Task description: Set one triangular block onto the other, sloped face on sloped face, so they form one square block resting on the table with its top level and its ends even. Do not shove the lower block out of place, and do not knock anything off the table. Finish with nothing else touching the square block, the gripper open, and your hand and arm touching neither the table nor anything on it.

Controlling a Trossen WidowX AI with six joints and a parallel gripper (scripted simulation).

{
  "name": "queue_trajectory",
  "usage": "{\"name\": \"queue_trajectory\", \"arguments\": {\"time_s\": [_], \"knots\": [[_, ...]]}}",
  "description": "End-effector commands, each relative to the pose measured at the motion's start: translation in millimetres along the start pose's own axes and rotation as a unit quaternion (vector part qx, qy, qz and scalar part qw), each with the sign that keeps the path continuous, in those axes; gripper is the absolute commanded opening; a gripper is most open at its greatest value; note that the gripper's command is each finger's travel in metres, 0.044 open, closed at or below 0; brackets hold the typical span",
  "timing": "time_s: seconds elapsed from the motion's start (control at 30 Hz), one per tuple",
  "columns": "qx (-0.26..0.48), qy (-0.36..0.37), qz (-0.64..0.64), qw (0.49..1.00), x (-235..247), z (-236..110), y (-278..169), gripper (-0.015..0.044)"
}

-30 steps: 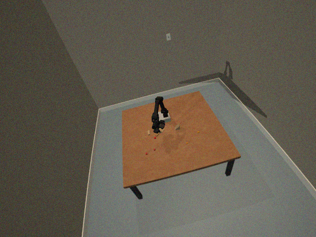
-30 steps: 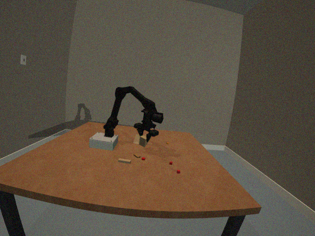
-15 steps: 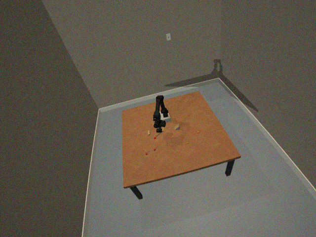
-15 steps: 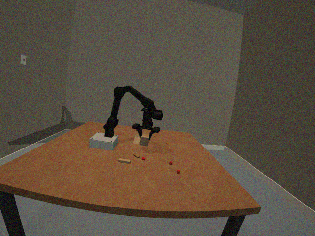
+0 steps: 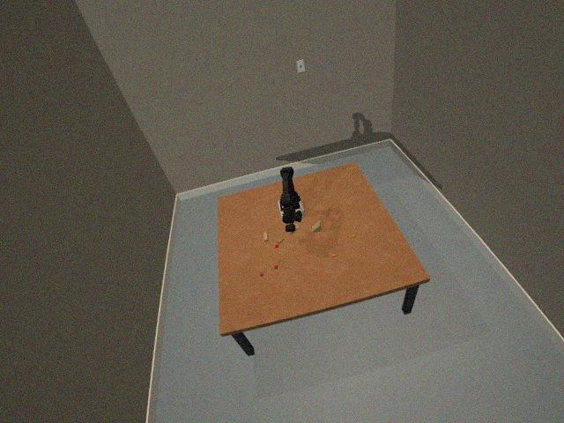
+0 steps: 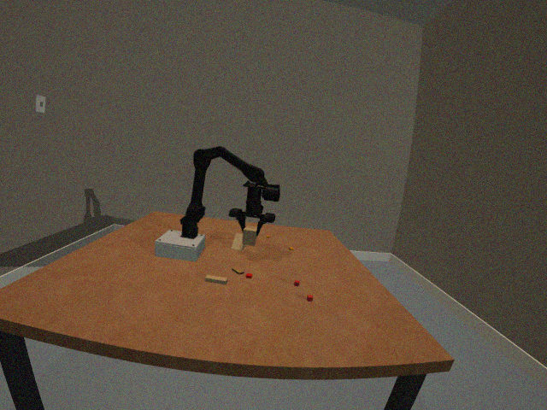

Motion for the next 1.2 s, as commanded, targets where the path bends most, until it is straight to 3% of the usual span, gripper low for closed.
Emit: {"name": "queue_trajectory", "arguments": {"time_s": [0.0, 0.83, 1.17], "knots": [[0.002, 0.001, 0.002, 1.000, 10, -5, 11, 0.0000], [-0.001, 0.004, 0.002, 1.000, 99, -39, 73, 0.0000], [-0.002, 0.004, 0.002, 1.000, 98, -20, 90, 0.0000]]}}
Point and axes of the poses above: the point midway between the two fingers, 35 mm back from their tips, its own z axis out along the fingers, its own x axis across the jaws, y = z × x, the point moved 3 cm from there along -z, back along the fingers, and after that the axes turned 5 degrees about z, right-handed, at the moved point
